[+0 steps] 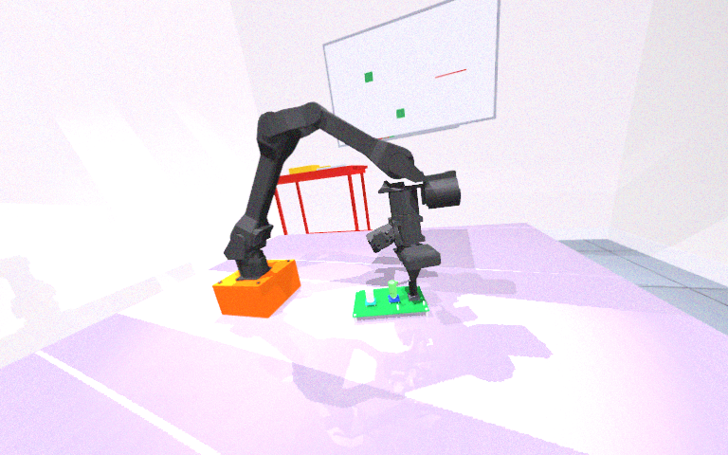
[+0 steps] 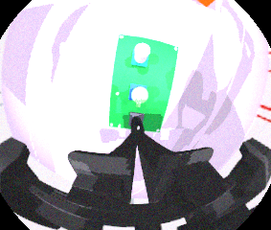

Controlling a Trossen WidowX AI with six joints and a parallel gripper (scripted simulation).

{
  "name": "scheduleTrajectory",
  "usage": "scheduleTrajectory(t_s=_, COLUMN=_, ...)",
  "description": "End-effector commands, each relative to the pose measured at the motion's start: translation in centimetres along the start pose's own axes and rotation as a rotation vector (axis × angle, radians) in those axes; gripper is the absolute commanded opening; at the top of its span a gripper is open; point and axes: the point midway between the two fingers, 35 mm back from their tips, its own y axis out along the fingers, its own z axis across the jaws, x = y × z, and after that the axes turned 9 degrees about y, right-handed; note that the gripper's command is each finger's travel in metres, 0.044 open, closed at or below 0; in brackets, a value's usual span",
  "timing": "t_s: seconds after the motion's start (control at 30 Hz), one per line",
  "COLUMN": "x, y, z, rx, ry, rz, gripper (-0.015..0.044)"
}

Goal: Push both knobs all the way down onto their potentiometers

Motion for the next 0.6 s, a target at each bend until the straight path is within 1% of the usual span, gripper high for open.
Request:
scheduleTrajectory(t_s=0.0, x=-0.1, y=2.3, z=-0.1, rx=-0.007, ry=0.002, rz=-0.019, gripper=0.0000)
scheduleTrajectory(t_s=0.57, x=-0.2, y=0.0, z=0.0, rx=-0.007, ry=0.002, rz=-0.019, gripper=0.0000)
